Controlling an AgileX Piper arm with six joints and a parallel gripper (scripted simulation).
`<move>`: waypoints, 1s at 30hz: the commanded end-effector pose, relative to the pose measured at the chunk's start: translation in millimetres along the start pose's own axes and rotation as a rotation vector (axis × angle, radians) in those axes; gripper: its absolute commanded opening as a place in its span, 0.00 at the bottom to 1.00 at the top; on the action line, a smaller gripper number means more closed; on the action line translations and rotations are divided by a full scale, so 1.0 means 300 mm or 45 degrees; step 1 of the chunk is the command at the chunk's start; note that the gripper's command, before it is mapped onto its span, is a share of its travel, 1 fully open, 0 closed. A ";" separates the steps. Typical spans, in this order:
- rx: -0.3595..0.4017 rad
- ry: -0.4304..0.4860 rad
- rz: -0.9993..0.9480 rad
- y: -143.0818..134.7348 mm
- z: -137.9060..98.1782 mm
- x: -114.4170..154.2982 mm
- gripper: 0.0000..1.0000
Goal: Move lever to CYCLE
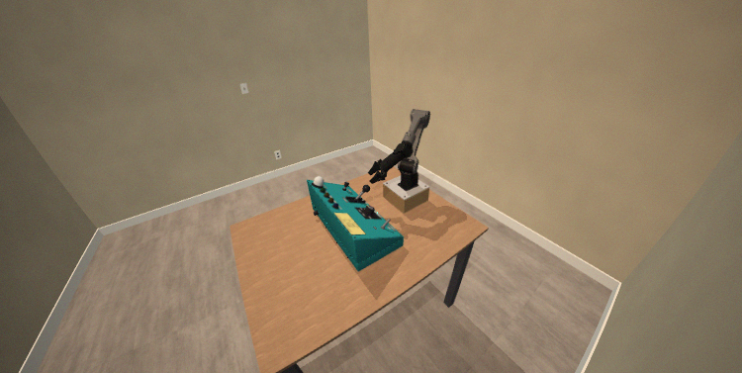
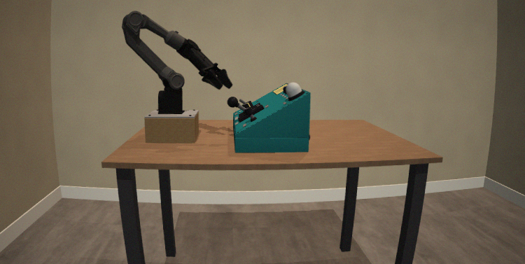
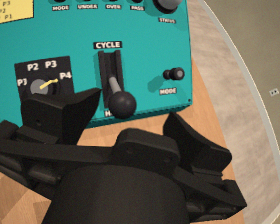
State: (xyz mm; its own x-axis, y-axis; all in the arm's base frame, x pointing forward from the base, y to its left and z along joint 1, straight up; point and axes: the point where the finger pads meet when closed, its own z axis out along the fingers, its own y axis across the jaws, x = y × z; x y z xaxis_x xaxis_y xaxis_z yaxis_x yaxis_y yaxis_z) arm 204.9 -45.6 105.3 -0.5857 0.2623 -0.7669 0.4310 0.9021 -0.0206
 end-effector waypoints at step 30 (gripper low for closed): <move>0.000 -0.001 0.000 -0.030 -0.106 -0.046 1.00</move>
State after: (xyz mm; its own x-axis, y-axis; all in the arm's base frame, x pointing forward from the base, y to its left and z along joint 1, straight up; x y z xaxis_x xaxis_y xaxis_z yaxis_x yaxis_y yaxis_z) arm 187.7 -46.7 134.9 -0.5857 0.2621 -0.7670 0.4315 0.9019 -0.0214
